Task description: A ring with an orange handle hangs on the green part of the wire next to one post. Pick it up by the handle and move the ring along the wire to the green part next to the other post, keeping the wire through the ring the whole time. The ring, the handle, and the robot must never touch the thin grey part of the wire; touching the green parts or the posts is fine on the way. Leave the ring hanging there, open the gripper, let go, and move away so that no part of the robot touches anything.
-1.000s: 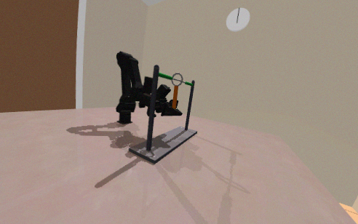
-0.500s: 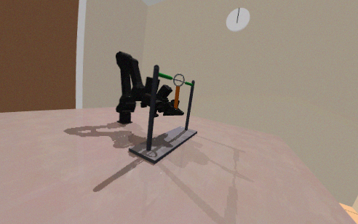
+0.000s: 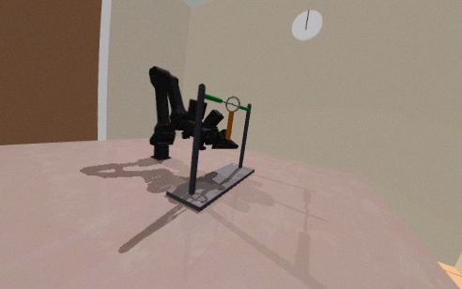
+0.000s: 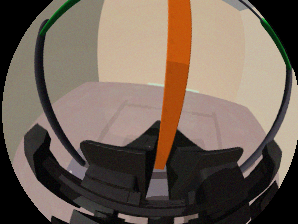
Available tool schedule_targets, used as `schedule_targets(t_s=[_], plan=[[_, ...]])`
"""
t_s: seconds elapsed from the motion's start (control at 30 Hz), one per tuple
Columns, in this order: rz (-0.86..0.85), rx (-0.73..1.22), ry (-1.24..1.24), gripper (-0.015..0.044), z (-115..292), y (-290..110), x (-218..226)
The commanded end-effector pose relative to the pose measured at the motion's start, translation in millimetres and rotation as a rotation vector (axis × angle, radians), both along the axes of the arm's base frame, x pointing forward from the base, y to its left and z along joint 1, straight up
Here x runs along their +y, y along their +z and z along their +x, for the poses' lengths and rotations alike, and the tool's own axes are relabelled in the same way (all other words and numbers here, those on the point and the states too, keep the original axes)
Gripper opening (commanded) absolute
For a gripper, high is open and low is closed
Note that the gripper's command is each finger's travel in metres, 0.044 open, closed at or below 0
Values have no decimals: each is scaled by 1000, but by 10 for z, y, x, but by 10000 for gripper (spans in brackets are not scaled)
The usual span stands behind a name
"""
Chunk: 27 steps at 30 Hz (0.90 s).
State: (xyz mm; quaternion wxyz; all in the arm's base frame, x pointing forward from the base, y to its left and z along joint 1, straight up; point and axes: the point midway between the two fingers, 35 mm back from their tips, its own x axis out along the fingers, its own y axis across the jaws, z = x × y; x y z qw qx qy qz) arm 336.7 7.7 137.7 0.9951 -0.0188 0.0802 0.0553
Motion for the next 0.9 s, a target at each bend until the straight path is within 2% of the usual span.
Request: schedule_targets(t_s=[0.0, 0.87], plan=[[-13, 1, 18, -150, -5, -5, 42], [17, 90, 11, -150, -133, -10, 320]])
